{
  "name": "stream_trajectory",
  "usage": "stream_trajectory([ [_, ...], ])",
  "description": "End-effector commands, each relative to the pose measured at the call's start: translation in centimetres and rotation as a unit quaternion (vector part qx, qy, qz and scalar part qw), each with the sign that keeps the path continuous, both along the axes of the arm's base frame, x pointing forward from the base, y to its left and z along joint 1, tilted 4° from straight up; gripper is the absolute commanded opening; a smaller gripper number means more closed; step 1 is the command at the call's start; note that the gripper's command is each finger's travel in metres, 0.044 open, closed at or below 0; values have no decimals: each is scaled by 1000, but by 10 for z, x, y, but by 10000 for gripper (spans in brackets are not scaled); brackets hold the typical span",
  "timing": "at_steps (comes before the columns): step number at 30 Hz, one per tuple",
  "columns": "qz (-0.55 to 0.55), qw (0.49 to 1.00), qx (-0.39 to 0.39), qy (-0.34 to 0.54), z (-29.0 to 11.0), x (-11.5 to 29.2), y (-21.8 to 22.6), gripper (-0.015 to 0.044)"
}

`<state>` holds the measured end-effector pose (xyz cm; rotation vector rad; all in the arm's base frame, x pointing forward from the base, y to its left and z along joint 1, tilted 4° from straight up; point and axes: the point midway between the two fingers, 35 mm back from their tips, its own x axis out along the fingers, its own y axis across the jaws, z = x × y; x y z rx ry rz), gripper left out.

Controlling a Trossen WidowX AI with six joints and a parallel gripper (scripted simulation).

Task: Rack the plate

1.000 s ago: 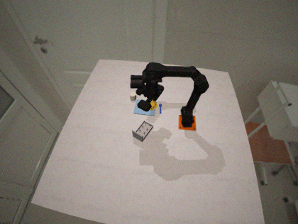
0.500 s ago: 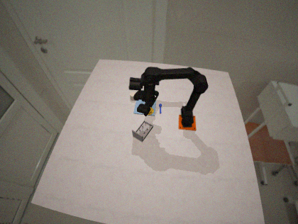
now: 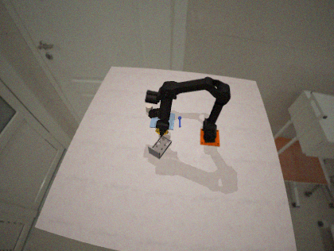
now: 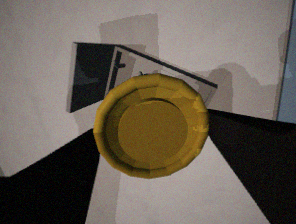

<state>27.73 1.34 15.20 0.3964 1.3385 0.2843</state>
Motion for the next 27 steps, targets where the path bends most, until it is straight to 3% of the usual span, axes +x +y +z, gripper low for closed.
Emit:
stream_trajectory([
  [1, 37, 998, 30, -35, -10, 4, 2, 0],
  [14, 136, 970, 101, -175, -30, 9, 5, 0],
  [27, 205, 906, 139, -344, -42, 6, 2, 0],
])
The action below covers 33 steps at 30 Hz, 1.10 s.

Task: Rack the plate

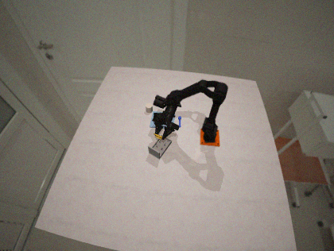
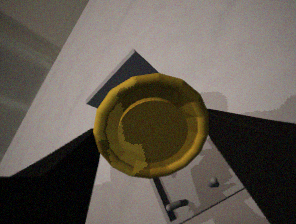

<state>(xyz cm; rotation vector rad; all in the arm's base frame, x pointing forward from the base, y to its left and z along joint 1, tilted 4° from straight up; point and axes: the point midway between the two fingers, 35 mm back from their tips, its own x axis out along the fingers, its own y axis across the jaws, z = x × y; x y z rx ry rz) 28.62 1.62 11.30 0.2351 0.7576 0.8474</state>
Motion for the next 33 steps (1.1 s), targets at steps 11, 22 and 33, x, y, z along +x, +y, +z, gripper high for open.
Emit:
stream_trajectory([
  [11, 39, 975, 40, -216, -6, -14, -5, 0],
  [22, 40, 920, 44, -387, -3, -34, -9, 0],
  [33, 39, 916, 44, -397, -2, -36, -9, 0],
])
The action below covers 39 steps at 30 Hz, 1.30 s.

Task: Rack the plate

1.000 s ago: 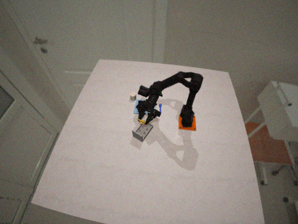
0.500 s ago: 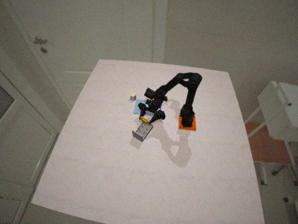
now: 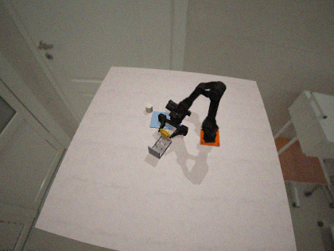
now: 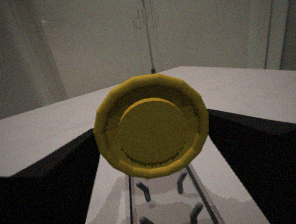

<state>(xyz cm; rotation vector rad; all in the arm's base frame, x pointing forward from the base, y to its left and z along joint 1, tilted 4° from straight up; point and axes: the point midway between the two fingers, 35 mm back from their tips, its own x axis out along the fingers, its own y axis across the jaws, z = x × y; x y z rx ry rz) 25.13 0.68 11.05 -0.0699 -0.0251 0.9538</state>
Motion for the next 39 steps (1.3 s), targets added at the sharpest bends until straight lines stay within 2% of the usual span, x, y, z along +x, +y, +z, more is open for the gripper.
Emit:
stream_trajectory([
  [1, 0, 1000, 2, -6, 0, -1, 0, 0],
  [6, 7, 999, 13, 29, -11, 2, 3, 0],
  [33, 7, 1000, 9, 25, -30, 10, 2, 0],
  [39, 7, 1000, 11, 28, -47, 10, 3, 0],
])
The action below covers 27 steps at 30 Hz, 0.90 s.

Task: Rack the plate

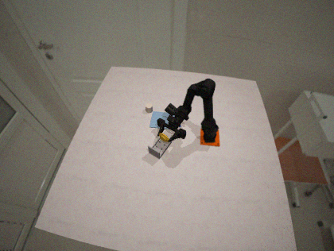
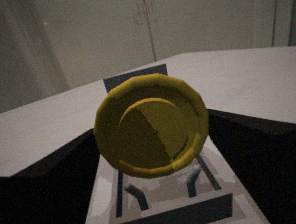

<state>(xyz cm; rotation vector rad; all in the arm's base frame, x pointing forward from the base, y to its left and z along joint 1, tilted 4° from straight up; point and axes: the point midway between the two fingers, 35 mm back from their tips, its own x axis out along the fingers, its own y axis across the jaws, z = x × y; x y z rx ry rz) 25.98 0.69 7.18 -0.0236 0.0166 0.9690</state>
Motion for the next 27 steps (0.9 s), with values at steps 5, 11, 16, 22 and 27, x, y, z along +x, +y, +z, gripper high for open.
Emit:
stream_trajectory([
  [5, 0, 1000, 0, 1, -9, 1, 2, 0],
  [11, 0, 1000, 1, 2, -4, 0, 0, 0],
  [16, 0, 1000, 0, 1, -5, 0, 0, 53],
  [22, 0, 1000, 0, 1, -5, 0, 0, 210],
  [27, 0, 1000, 0, 1, -5, 0, 0, 341],
])
